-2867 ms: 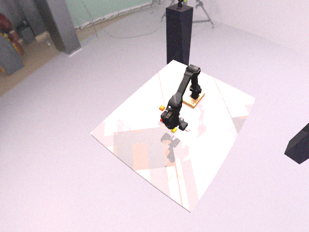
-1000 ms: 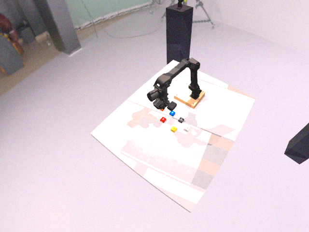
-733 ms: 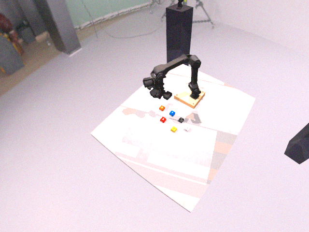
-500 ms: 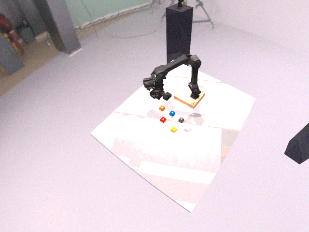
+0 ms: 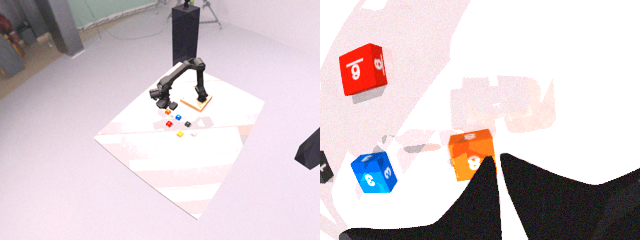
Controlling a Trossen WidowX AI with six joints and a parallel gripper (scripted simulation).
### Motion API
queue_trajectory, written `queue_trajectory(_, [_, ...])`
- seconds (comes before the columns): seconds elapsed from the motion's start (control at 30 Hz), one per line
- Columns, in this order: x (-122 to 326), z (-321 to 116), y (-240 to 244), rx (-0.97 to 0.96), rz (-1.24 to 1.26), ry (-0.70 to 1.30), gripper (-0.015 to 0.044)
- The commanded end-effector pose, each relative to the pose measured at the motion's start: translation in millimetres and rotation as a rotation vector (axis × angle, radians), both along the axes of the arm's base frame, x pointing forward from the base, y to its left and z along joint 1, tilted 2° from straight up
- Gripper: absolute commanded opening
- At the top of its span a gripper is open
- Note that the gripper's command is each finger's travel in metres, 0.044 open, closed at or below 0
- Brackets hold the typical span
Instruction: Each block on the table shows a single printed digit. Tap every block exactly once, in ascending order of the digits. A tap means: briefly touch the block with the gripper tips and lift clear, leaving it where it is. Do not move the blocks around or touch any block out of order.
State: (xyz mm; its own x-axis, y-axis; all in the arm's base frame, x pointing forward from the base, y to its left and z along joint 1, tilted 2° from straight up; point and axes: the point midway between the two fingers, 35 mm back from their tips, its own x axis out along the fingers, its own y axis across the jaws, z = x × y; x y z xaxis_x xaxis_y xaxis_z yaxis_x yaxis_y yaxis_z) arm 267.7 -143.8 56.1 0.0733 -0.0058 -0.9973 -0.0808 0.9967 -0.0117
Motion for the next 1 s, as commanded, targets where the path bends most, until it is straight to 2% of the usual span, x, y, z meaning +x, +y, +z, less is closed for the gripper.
queue_trajectory(0.0, [-4, -12, 3, 0.012, 0.004, 0.015, 0.0020])
queue_trajectory(0.67, [-3, -31, 3, 0.012, 0.004, 0.015, 0.0020])
queue_trajectory(0.77, [-4, -4, 3, 0.011, 0.004, 0.014, 0.0020])
queue_trajectory(0.93, [-5, 0, 3, 0.012, 0.004, 0.015, 0.0020])
queue_trajectory(0.97, [-4, 0, 4, 0.013, 0.005, 0.015, 0.0046])
